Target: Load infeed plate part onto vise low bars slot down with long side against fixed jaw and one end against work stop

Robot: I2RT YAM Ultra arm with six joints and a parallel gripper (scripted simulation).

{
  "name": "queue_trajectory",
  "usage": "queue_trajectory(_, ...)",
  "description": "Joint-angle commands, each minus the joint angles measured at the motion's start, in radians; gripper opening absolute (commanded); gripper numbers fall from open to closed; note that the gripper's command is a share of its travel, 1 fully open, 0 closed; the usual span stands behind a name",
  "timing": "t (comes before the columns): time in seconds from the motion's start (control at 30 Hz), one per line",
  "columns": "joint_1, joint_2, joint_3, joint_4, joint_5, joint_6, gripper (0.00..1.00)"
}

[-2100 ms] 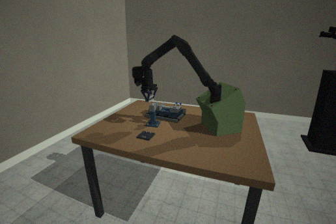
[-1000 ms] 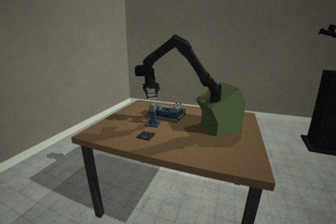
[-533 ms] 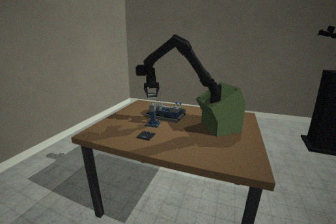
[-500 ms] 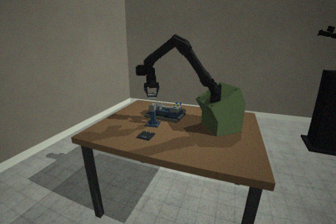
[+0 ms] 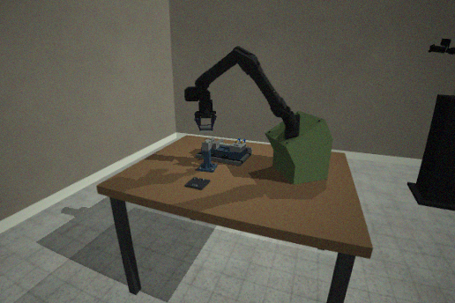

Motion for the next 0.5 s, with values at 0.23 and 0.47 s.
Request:
queue_trajectory(0.23, -0.032, -0.048, -0.007, 0.006, -0.003, 0.081, 0.00)
queue_trajectory(0.47, -0.035, -0.048, -0.013, 0.007, -0.003, 0.097, 0.00)
